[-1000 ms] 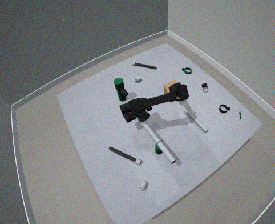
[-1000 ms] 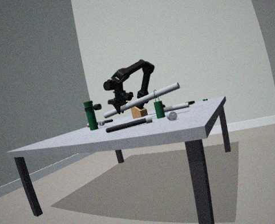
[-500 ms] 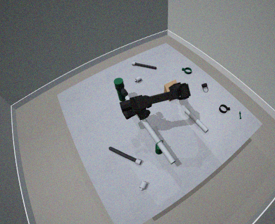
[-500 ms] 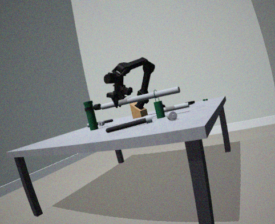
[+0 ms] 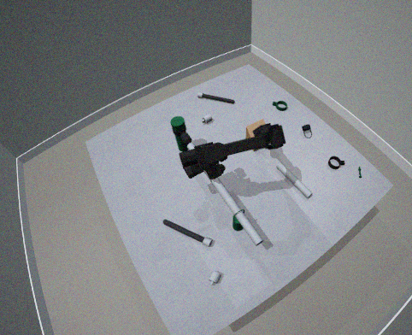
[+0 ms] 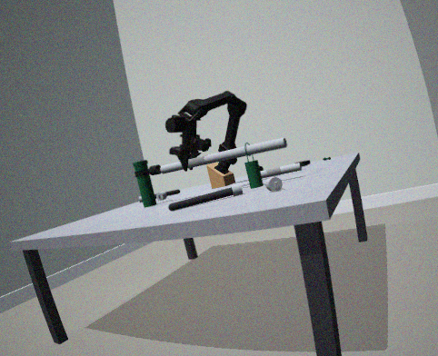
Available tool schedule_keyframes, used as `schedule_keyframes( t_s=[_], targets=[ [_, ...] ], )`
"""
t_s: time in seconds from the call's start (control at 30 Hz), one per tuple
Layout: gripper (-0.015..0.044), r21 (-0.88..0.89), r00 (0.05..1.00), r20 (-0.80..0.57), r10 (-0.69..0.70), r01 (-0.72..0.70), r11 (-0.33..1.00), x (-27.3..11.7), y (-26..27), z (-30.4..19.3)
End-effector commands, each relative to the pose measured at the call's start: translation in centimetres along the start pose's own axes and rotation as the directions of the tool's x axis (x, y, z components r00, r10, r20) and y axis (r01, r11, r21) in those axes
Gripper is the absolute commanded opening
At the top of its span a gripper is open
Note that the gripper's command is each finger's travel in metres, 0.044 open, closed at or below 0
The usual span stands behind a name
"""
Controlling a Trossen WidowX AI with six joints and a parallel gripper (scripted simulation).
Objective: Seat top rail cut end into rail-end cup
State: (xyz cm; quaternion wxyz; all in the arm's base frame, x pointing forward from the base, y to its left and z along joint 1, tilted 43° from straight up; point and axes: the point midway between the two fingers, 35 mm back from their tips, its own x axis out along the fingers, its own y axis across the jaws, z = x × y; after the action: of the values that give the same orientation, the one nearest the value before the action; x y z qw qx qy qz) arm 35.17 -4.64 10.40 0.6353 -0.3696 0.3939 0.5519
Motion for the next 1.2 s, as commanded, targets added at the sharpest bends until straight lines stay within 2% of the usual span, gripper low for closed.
schedule_keyframes(
  t_s=[0.0,1.17],
  targets=[
    [0.0000,0.002,1.000,-0.019,-0.005,0.005,1.000,-0.32,0.01,-0.68],
    [0.0000,0.000,1.000,0.000,0.000,0.000,1.000,-0.08,-0.01,-0.09]
  ],
)
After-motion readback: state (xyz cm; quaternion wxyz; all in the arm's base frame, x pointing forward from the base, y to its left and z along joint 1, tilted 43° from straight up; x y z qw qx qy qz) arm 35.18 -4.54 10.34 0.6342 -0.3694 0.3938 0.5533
